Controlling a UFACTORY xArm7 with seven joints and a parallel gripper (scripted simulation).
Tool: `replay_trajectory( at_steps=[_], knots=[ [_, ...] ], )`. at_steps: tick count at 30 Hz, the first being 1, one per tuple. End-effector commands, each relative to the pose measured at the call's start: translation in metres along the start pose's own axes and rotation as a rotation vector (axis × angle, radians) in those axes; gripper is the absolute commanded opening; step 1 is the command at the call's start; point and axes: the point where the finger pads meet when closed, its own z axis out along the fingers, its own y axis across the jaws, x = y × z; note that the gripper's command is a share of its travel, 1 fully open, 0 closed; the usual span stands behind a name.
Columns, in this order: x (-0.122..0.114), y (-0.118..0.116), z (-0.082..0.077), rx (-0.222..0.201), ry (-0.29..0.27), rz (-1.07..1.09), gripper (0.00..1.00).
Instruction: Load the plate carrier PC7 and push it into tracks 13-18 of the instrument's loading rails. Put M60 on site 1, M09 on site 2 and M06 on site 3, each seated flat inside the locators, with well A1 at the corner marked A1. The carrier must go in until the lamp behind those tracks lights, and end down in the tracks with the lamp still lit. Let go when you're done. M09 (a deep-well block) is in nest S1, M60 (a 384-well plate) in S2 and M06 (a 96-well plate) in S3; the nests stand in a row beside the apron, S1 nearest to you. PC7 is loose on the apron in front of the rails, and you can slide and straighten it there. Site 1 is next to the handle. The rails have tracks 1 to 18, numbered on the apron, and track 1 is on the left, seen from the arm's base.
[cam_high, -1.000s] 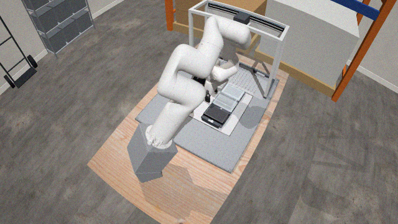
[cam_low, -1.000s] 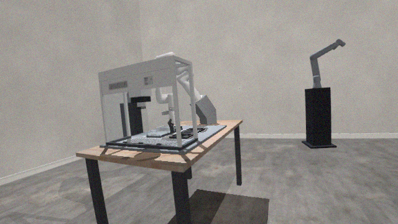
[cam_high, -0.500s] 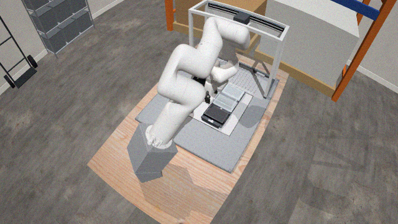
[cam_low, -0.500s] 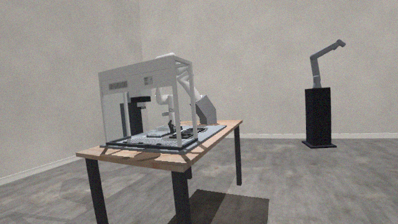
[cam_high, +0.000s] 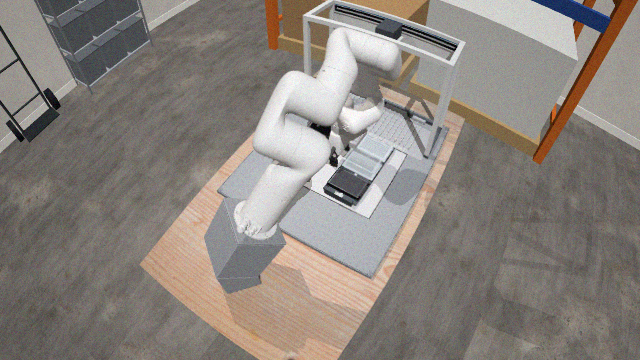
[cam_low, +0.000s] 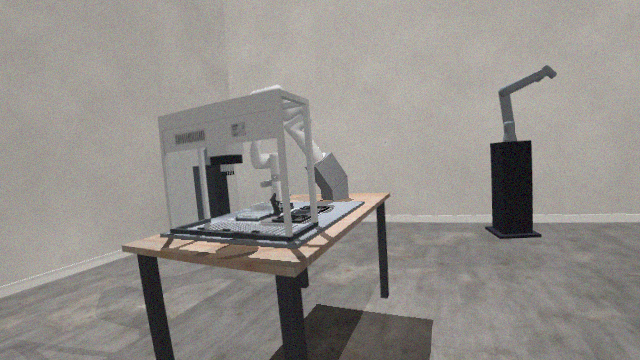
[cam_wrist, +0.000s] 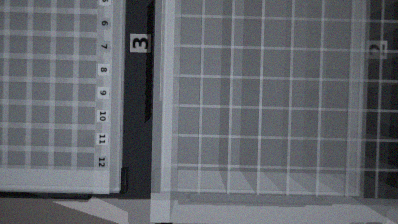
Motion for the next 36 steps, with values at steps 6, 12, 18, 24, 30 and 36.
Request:
replay_trajectory(
  at_steps=[6, 12, 18, 24, 30, 36],
  knots=[
    [0.002, -0.001, -0.001, 0.002, -0.001, 0.000, 1.00],
    [0.005, -0.001, -0.001, 0.002, -0.001, 0.000, 1.00],
    [0.008, -0.001, -0.001, 0.002, -0.001, 0.000, 1.00],
    [0.010, -0.001, -0.001, 0.002, -0.001, 0.000, 1.00],
    [0.013, -0.001, -0.001, 0.002, -0.001, 0.000, 1.00],
    [0.016, -0.001, -0.001, 0.002, -0.001, 0.000, 1.00]
  ],
)
